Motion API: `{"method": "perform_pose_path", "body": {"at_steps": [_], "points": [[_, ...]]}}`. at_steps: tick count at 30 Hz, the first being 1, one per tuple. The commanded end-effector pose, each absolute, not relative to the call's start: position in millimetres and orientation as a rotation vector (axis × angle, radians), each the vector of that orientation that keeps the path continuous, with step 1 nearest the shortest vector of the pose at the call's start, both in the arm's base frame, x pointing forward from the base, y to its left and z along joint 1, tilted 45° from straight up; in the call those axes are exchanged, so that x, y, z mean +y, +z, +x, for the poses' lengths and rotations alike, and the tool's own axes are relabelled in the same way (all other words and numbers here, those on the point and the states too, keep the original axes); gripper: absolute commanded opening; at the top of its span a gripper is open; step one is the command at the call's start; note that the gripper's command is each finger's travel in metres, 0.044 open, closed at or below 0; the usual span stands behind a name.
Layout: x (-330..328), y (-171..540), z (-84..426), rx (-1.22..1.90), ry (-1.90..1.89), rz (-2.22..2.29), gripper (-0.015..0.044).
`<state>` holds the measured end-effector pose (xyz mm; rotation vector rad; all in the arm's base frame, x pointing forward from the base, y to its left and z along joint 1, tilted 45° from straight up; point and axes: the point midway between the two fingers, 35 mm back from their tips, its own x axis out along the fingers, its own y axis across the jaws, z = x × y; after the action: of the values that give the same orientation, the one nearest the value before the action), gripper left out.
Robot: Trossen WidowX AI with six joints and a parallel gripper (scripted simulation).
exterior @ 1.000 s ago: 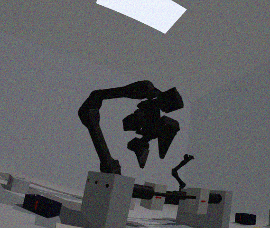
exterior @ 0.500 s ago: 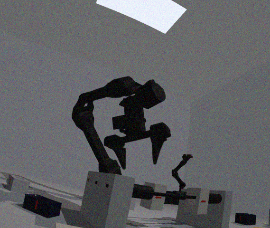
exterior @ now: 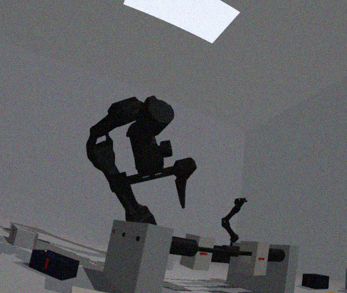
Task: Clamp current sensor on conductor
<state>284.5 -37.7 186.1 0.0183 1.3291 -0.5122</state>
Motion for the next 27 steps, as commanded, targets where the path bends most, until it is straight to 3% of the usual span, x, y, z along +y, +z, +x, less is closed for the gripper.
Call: {"method": "perform_pose_path", "body": {"at_steps": [1, 16, 27], "points": [[-54.2, 210.9, 265.1, 1.314, 0.091, -0.368, 0.044], [-64.8, 239.7, 248.1, 1.057, 0.568, -0.918, 0.044], [-65.0, 240.6, 247.6, 1.047, 0.58, -0.937, 0.044]]}}
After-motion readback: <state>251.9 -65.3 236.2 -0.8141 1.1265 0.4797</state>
